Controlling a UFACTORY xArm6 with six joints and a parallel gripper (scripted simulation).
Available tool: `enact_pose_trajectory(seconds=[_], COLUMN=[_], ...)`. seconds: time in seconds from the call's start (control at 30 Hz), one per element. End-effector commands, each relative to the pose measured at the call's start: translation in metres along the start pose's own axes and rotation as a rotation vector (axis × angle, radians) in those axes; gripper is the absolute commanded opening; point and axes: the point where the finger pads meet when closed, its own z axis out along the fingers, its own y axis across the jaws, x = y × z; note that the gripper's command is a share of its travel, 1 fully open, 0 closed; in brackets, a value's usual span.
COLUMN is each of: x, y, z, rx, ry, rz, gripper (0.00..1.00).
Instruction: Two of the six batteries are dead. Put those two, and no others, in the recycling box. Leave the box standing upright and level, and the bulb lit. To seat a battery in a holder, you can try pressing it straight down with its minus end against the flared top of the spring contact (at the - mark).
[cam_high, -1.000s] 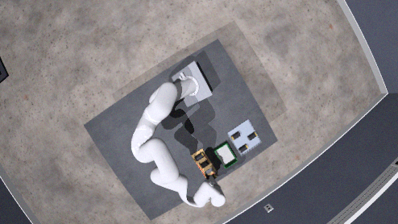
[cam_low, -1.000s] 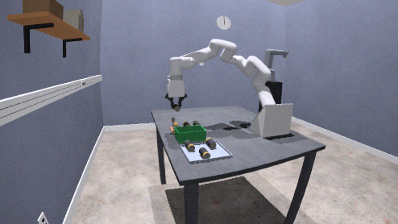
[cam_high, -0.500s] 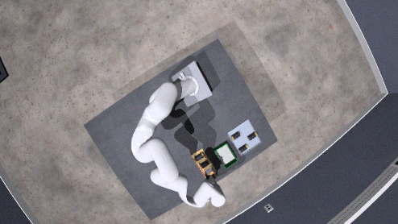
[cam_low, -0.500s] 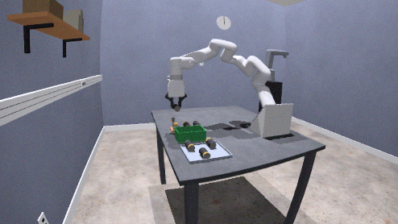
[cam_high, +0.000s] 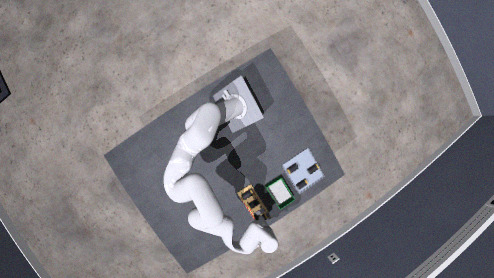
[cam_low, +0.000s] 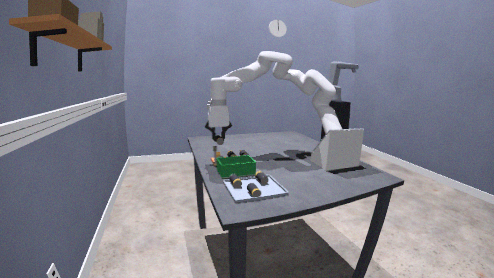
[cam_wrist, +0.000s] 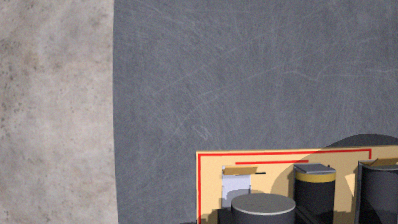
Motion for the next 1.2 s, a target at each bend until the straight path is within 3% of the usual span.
enact_pose_trajectory(seconds=[0.0,0.83,1.03,1.17], x=[0.000,0.001,0.001,0.001], y=[-0.001,-0.002,-0.002,-0.002], z=[-0.001,-0.001,0.007,0.024], rx=[0.005,0.005,0.005,0.005], ry=[0.000,0.000,0.000,0.000], rz=[0.001,0.001,0.001,0.001], gripper=[0.28,0.28,0.28,0.28])
